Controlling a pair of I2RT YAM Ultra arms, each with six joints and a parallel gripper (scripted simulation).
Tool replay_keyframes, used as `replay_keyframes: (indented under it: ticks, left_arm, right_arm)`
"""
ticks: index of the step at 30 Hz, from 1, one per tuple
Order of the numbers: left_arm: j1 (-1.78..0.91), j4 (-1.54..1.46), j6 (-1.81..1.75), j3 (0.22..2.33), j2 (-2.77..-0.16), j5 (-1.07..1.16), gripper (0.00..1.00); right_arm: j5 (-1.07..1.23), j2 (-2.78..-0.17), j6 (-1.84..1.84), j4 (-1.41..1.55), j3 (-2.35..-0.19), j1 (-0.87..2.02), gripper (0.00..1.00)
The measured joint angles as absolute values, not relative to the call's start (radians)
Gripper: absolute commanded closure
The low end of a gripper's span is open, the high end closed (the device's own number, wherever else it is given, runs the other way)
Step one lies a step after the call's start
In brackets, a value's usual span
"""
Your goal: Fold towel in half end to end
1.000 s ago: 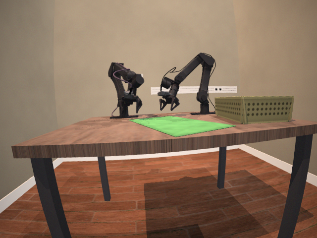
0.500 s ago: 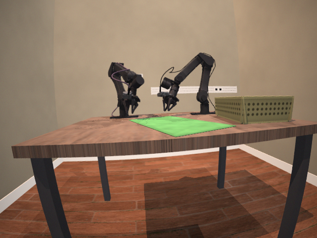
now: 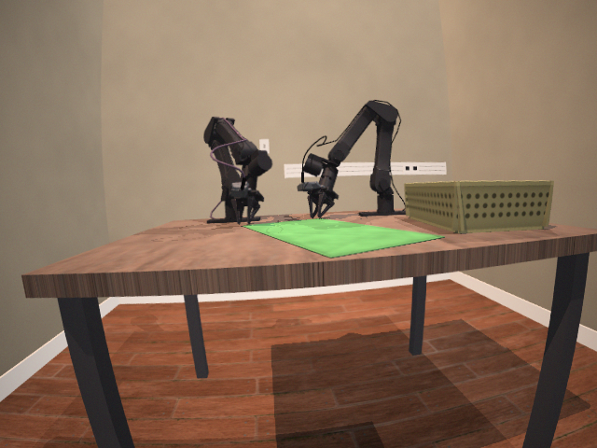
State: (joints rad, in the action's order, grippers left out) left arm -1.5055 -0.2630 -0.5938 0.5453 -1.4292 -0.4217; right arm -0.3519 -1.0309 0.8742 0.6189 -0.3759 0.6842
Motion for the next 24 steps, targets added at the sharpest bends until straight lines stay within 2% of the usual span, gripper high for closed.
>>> replay_keyframes:
  ticks: [24]
  left_arm:
    - [-1.504,-0.145,-0.591,0.527,-1.465,-0.416,0.66]
  right_arm:
    - [-0.366,-1.072,0.865,0.482,-0.346,0.671,0.66]
